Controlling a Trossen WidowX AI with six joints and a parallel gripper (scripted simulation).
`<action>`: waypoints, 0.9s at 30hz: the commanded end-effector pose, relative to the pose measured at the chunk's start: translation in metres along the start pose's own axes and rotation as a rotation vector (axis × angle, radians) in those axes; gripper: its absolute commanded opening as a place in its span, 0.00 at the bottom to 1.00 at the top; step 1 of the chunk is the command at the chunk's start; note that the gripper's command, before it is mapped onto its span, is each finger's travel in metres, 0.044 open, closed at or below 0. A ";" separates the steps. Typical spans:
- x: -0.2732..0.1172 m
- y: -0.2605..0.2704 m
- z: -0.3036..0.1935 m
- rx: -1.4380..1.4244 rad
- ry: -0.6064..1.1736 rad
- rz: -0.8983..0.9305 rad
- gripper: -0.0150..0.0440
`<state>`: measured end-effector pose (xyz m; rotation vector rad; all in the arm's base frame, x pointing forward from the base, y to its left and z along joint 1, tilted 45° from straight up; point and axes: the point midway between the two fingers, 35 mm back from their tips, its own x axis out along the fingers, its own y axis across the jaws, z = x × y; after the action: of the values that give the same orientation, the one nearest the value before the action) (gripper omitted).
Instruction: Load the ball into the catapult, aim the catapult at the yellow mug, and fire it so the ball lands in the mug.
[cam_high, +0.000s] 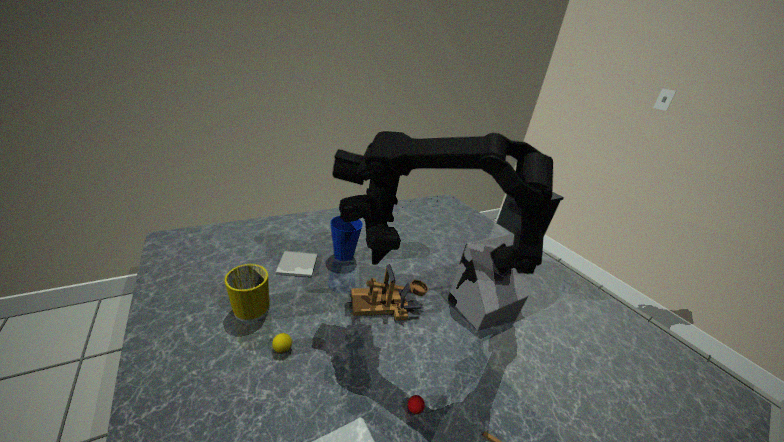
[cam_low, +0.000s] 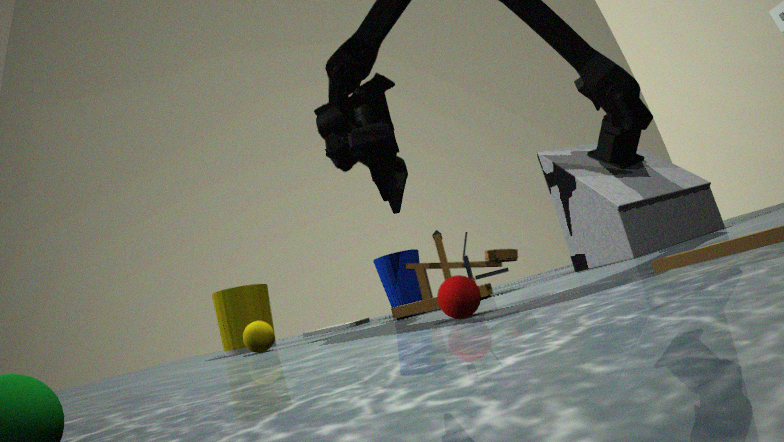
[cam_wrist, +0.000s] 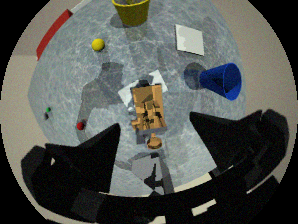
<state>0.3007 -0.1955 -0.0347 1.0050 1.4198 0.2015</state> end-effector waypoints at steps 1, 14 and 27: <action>0.009 0.012 0.000 -0.007 0.016 -0.003 0.91; 0.077 0.218 -0.026 -0.259 0.009 -0.022 0.76; 0.109 0.283 -0.064 -0.348 0.030 0.025 0.76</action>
<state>0.3924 0.0642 0.0953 0.7281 1.3300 0.4613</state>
